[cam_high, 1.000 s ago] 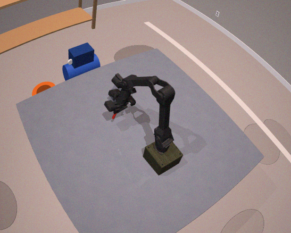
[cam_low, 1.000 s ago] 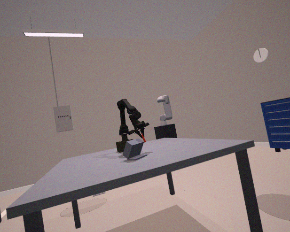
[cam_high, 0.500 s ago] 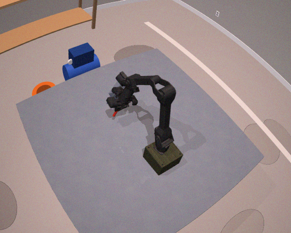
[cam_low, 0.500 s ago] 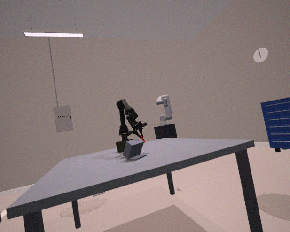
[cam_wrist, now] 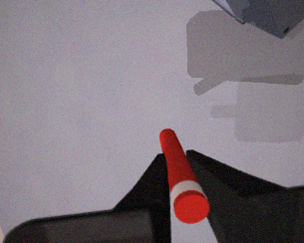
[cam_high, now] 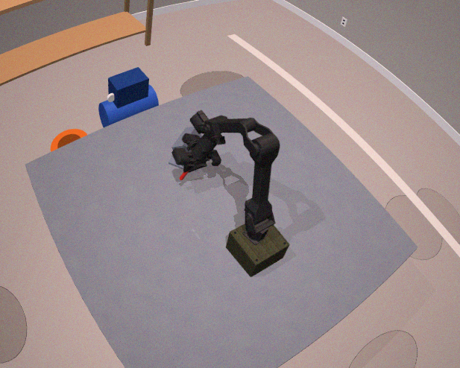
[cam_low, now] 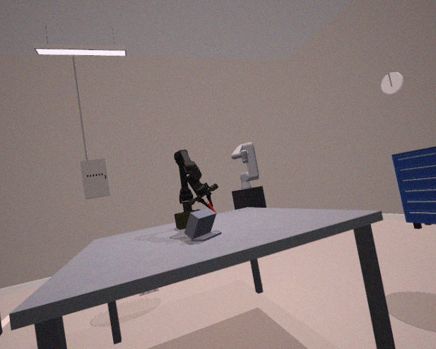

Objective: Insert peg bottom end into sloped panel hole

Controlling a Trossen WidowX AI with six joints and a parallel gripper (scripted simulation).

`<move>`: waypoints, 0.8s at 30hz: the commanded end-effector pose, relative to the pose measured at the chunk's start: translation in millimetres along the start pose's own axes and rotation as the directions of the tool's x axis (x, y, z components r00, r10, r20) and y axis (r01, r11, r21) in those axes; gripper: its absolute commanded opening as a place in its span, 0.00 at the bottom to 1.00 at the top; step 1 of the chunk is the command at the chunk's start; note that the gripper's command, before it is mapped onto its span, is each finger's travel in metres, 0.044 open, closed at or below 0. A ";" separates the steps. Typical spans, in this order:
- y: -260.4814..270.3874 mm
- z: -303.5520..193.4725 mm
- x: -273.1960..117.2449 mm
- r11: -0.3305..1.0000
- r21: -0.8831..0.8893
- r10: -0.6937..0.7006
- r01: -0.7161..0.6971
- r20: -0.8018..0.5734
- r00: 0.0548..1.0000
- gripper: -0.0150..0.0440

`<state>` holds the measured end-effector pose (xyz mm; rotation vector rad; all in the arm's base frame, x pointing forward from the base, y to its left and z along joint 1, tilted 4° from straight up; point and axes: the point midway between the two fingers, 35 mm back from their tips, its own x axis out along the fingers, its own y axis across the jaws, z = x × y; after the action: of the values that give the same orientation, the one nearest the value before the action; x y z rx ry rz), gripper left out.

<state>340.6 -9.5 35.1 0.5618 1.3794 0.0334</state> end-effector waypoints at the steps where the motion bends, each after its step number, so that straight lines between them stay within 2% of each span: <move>1: -4.5 3.0 -1.2 0.999 0.034 0.019 -0.019 0.013 1.000 0.25; 24: -28.3 19.0 -11.9 0.980 0.167 0.093 -0.108 0.092 0.991 0.25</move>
<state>346.9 -40.6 36.6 0.7371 1.2918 -0.0189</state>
